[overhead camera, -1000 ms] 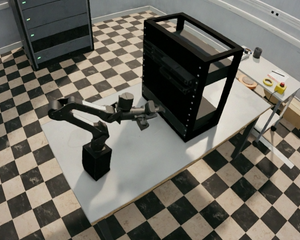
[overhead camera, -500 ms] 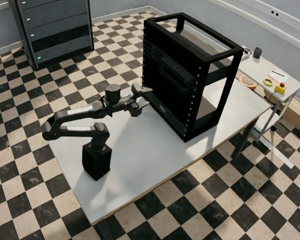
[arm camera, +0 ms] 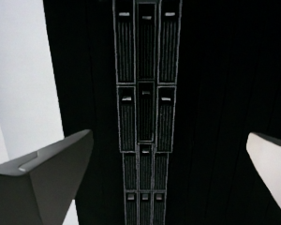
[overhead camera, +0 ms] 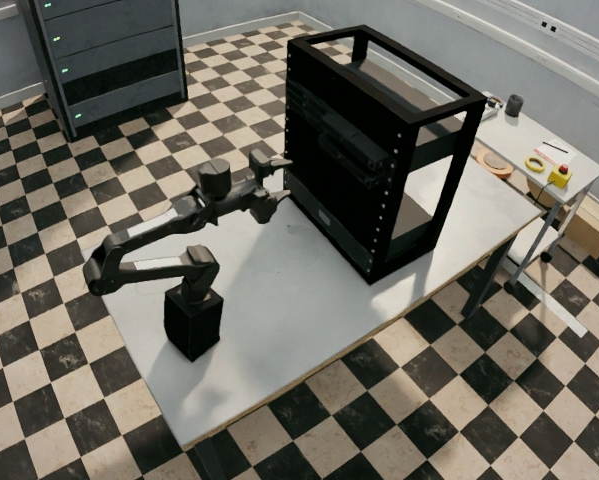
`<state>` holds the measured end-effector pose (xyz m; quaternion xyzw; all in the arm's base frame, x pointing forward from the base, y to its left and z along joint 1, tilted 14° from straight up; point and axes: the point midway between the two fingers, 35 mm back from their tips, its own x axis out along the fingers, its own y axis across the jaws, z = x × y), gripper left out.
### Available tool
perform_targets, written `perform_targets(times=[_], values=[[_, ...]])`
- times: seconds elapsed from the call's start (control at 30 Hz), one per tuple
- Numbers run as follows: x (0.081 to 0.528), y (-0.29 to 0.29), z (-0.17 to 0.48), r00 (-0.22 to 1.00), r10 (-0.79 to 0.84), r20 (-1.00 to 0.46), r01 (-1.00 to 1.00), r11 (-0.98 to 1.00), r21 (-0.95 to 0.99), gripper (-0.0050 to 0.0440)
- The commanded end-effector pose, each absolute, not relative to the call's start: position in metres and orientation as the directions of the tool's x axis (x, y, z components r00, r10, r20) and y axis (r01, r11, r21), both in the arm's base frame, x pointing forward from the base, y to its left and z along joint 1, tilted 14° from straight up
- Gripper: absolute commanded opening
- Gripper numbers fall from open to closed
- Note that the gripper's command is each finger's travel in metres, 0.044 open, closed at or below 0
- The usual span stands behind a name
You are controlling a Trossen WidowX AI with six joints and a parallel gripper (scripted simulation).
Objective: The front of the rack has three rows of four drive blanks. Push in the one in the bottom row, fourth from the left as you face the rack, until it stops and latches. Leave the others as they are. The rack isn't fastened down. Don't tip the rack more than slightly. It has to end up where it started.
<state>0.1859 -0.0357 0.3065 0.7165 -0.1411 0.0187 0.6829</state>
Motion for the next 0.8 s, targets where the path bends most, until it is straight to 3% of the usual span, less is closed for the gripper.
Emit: perform_targets(times=[0.0,0.77], values=[[0.1818,-0.0341,0.3157,0.955,-0.175,0.240,-0.247,-0.018,0.969,0.0440],[0.1868,-0.0331,0.3164,0.955,-0.176,0.240,-0.247,-0.018,0.969,0.0440]])
